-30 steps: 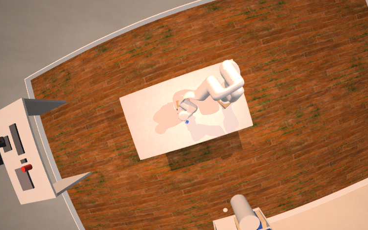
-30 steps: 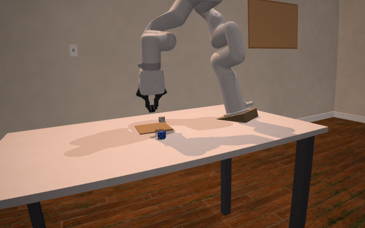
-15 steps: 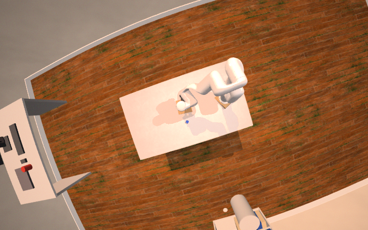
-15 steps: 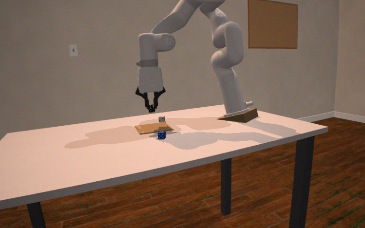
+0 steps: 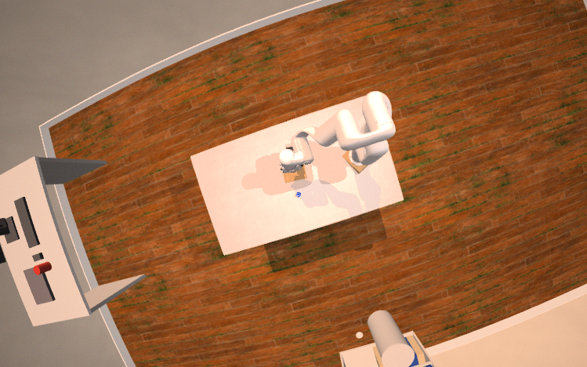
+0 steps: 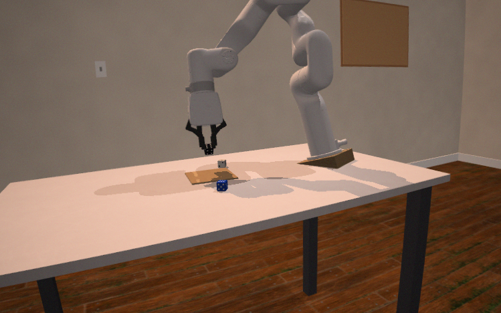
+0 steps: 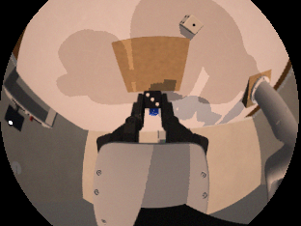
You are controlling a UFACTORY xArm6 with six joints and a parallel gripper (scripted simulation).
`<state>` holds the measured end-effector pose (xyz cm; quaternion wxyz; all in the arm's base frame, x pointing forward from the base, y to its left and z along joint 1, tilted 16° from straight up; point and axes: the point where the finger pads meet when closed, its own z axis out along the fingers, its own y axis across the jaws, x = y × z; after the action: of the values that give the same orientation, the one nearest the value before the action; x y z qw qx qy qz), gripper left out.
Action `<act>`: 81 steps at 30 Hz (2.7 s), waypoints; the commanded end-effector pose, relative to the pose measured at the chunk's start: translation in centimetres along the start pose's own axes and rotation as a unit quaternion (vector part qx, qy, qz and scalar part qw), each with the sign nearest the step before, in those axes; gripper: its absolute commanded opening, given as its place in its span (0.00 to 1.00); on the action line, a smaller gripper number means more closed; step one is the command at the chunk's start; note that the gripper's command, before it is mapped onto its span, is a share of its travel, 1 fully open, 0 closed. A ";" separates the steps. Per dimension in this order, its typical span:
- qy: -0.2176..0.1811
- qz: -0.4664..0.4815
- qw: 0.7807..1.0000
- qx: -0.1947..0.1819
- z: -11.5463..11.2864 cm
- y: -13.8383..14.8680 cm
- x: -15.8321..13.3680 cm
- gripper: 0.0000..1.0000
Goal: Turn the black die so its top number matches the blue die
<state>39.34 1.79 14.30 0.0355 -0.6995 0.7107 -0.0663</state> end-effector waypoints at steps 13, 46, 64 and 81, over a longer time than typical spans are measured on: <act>-0.090 -0.003 0.996 -0.008 0.0 0.1 0.6 0.21; -0.295 -0.004 0.955 0.001 0.2 -0.2 1.4 0.21; -0.295 -0.004 0.955 0.001 0.4 -0.2 1.4 0.21; -0.295 -0.004 0.955 0.001 2.1 -0.2 1.8 0.21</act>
<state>39.61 0.07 12.72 0.2431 -0.6903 0.6662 0.1436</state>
